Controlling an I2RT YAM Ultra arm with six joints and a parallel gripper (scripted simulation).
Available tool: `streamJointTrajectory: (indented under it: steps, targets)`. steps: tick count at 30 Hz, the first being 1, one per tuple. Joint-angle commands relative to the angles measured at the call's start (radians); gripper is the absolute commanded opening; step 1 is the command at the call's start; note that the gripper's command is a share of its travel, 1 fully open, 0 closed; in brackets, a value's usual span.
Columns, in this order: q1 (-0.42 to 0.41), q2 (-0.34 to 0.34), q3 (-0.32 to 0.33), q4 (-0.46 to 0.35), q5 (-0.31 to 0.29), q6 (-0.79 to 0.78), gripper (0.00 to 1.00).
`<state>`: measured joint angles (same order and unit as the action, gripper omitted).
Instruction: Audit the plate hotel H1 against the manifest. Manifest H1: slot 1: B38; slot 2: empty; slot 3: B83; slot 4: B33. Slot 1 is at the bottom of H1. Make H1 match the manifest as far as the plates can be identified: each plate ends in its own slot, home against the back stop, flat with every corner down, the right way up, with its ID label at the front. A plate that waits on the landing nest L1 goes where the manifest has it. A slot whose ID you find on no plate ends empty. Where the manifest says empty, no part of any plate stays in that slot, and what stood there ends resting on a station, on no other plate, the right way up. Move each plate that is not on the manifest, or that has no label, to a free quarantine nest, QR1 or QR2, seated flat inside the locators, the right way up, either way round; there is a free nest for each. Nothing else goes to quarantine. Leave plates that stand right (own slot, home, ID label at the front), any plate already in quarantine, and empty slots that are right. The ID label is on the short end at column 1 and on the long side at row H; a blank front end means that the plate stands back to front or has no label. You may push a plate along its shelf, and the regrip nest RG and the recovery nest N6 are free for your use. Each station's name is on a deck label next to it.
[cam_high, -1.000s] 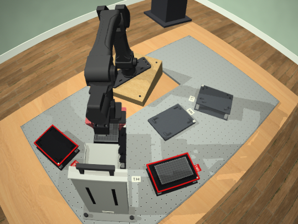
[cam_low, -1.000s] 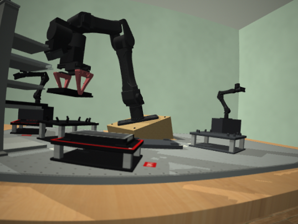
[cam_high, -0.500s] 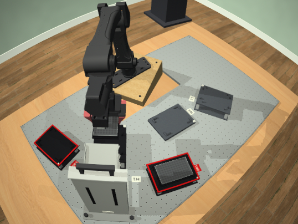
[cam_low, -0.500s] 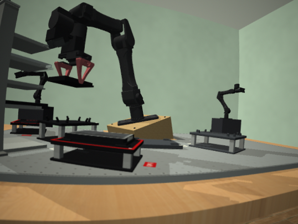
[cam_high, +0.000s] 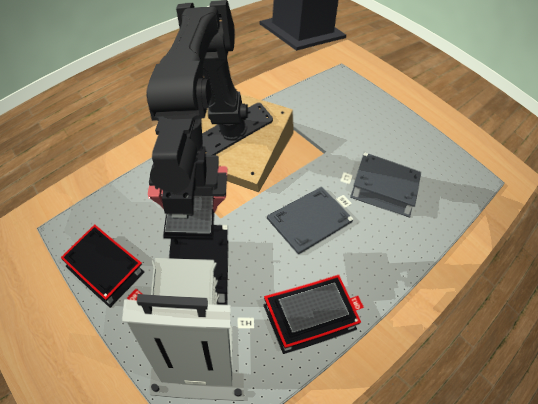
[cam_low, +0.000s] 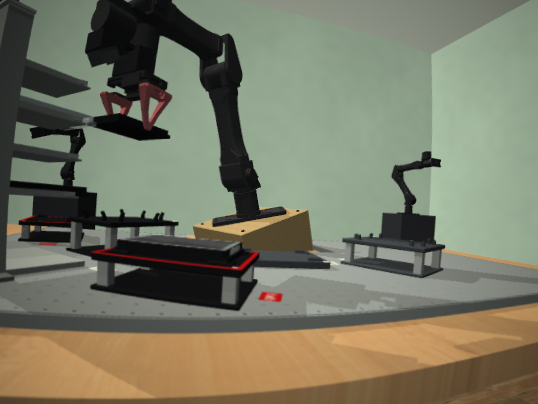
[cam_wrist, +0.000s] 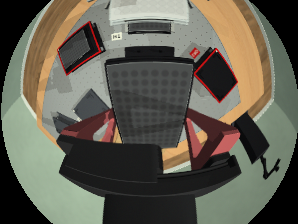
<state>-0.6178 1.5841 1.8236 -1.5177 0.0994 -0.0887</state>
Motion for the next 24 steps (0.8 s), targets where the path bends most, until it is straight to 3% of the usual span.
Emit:
streamJointTrajectory:
  steps: [1,6,24]
  targets:
    - [0.004,-0.001,0.036,-0.044,0.001,0.005,0.86]
    - [0.009,0.01,0.095,-0.052,0.002,0.009,0.86]
    - [0.009,0.01,0.095,-0.052,0.002,0.009,0.86]
